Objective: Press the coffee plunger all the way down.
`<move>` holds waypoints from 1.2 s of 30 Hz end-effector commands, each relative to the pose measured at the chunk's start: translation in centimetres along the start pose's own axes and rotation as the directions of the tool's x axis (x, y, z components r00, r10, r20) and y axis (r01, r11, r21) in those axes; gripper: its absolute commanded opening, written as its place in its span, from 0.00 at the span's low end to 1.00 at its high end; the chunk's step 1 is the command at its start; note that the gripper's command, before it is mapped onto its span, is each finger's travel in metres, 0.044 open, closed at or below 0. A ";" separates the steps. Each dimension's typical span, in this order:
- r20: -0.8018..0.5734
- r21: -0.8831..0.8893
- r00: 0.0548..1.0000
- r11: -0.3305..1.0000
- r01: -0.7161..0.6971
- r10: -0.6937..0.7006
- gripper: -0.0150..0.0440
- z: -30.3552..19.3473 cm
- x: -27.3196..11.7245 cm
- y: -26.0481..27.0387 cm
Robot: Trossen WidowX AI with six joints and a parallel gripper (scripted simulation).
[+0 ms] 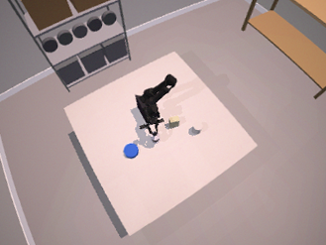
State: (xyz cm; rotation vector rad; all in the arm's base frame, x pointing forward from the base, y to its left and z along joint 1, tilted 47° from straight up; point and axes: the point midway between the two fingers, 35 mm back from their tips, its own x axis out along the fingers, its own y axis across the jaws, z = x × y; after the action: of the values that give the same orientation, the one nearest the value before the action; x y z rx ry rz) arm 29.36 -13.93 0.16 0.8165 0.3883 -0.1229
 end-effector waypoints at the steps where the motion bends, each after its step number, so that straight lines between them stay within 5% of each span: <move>1: -0.084 0.044 0.996 0.999 -0.006 0.009 0.46 -3.2 0.6 0.3; 36: -0.082 0.044 0.997 0.999 -0.009 0.012 0.46 -2.6 2.5 -0.2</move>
State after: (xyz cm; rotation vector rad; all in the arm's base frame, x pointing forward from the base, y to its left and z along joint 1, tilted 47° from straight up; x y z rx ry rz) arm 30.89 -12.75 -1.94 0.8529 0.4333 -0.1034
